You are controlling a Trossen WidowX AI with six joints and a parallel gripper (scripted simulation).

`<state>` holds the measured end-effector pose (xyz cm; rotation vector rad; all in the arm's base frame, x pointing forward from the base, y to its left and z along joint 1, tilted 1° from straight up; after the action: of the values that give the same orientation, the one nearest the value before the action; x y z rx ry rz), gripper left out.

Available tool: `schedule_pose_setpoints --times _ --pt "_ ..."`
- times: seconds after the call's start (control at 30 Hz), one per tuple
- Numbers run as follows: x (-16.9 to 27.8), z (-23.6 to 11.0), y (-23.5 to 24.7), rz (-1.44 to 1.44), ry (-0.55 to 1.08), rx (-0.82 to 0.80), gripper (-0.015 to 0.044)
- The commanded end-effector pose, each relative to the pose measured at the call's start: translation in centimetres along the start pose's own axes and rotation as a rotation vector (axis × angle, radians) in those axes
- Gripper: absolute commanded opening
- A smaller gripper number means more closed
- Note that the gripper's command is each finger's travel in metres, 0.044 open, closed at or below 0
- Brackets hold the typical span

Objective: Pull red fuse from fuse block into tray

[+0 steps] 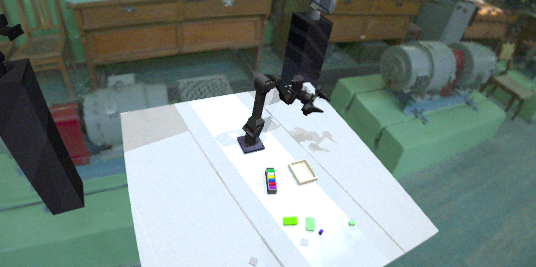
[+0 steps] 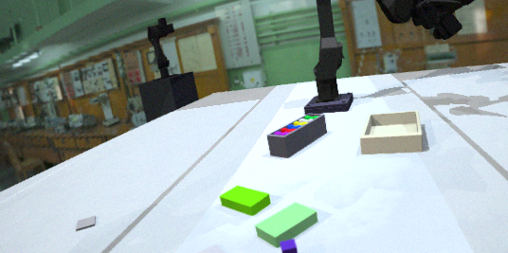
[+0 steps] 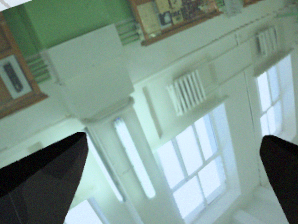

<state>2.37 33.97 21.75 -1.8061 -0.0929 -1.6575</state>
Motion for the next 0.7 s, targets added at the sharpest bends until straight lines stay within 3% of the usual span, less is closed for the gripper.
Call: schedule_pose_setpoints --times 0.0,0.17,0.37,0.53,0.67 --pt "0.0 0.2 0.1 0.0 0.0 -0.003 0.0374" --pt "0.1 6.5 2.8 0.012 -0.032 -0.101 0.0242" --pt "1.1 13.7 9.5 0.086 -0.121 -0.295 0.0085" --pt "2.5 17.5 17.0 0.214 -0.205 -0.512 0.0071" --pt "4.1 18.6 23.5 0.36 -0.255 -0.709 0.0071"
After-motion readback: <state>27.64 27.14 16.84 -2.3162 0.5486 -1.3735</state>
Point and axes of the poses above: the point midway between the two fingers, 35 mm back from their tips, its own z axis out along the fingers, its own y axis across the jaws, x = y × z, the point moved 5 cm from there along -z, back along the fingers, and after that the axes turned 5 degrees about z, right-handed, at the moved point
